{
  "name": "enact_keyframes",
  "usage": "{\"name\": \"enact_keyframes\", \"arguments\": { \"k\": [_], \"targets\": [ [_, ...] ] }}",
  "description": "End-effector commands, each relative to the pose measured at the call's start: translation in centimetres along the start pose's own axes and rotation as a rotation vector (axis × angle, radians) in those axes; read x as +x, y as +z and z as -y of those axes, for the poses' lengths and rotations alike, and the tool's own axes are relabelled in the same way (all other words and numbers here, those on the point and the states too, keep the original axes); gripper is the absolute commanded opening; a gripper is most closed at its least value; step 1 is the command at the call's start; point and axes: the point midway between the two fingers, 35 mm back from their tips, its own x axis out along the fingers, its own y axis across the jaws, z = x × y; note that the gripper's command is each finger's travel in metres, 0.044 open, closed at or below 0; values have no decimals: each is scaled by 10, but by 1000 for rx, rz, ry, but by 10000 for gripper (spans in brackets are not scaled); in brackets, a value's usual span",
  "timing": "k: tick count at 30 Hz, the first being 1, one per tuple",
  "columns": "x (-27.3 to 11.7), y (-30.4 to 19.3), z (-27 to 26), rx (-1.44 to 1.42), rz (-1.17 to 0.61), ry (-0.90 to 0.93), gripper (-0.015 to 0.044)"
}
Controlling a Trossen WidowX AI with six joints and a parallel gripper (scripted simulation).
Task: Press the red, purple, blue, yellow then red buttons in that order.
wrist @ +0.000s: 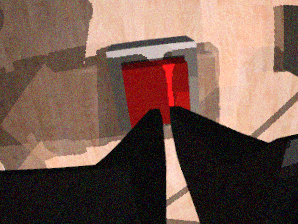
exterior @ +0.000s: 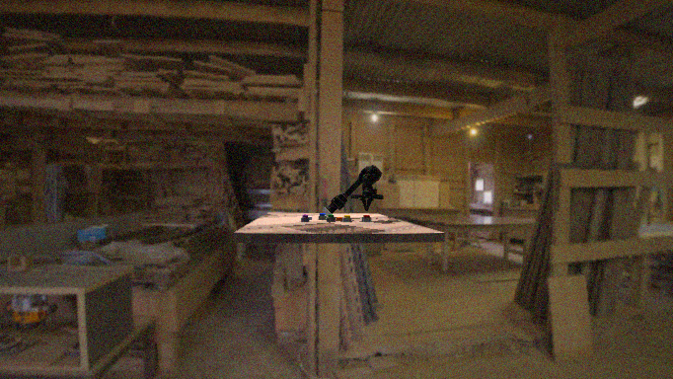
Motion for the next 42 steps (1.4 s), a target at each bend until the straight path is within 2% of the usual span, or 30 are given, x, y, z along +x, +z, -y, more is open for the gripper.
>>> {"name": "enact_keyframes", "arguments": {
  "k": [1,4,10,15,20,31,42],
  "targets": [
    [-25,2,0,14,15,2,20],
    [-60,0,0,41,36,2,20],
    [-64,6,10,46,42,-3,20],
    [-79,44,92,63,66,-31,20],
    [-84,60,178,54,55,-50,20],
    [-68,30,359,-3,2,-24,20],
    [-59,29,365,-6,0,-22,20]
  ]
}}
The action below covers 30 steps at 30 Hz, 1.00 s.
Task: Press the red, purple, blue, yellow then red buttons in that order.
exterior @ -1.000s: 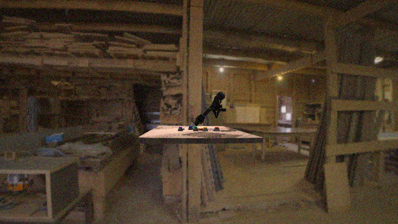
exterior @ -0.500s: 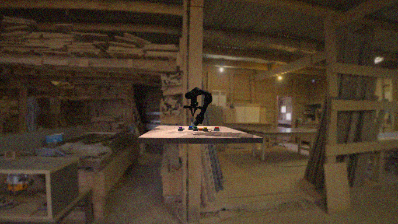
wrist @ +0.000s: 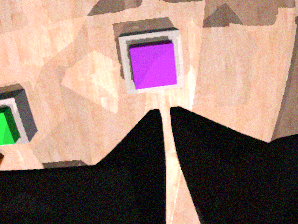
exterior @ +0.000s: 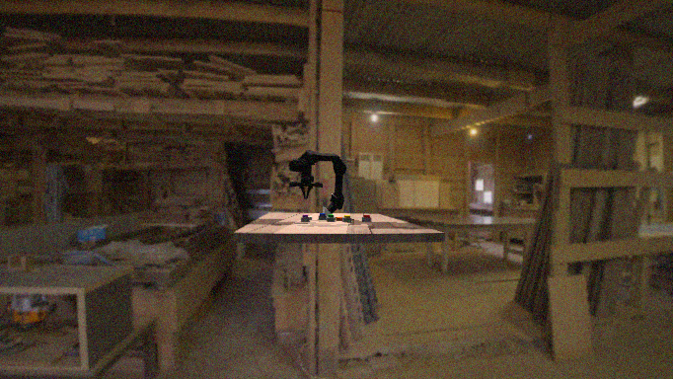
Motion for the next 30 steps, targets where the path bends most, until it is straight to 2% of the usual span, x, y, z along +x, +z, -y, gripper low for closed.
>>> {"name": "enact_keyframes", "arguments": {
  "k": [1,5,30],
  "targets": [
    [17,2,2,-8,-1,-3,20],
    [58,1,1,-9,-1,-1,20],
    [93,1,1,-10,0,0,20]
  ]
}}
